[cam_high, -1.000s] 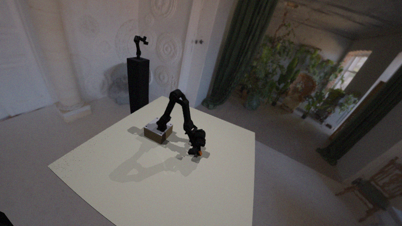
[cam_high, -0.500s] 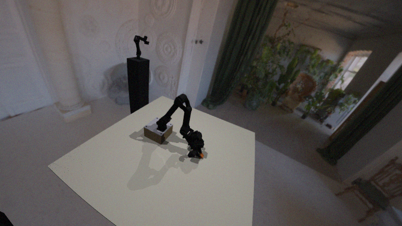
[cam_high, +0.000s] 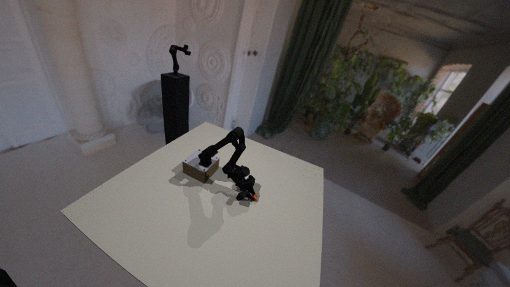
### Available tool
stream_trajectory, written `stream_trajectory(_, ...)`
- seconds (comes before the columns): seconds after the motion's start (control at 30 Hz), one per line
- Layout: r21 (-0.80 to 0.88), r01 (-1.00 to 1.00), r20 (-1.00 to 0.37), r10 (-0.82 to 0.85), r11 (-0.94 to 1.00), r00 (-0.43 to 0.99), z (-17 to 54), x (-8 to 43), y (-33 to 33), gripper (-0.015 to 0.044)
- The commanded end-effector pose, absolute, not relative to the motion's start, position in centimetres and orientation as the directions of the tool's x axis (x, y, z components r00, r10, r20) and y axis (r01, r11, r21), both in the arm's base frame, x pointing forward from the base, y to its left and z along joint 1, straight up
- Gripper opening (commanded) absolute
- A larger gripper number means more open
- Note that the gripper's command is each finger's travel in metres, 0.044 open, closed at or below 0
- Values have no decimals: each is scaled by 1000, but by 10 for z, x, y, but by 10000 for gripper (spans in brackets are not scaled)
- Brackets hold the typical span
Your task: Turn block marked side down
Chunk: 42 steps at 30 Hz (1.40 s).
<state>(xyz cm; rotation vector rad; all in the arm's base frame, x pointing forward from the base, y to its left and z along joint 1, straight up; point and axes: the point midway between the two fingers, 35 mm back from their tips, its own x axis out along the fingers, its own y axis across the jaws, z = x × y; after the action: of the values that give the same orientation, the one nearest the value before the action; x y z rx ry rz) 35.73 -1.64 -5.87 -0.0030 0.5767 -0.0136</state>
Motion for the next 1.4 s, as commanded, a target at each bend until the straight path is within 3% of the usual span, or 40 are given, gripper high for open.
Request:
stream_trajectory(0.0,-1,11,-523,-9,1000,852,-61,349,-15,0)
stream_trajectory(0.73,-1,10,-467,-9,1000,884,-54,344,-15,0)
stream_trajectory(1.27,-1,10,-467,-9,1000,884,-54,344,-15,420)
stream_trajectory(1.37,-1,10,-467,-9,1000,884,-54,344,-15,440)
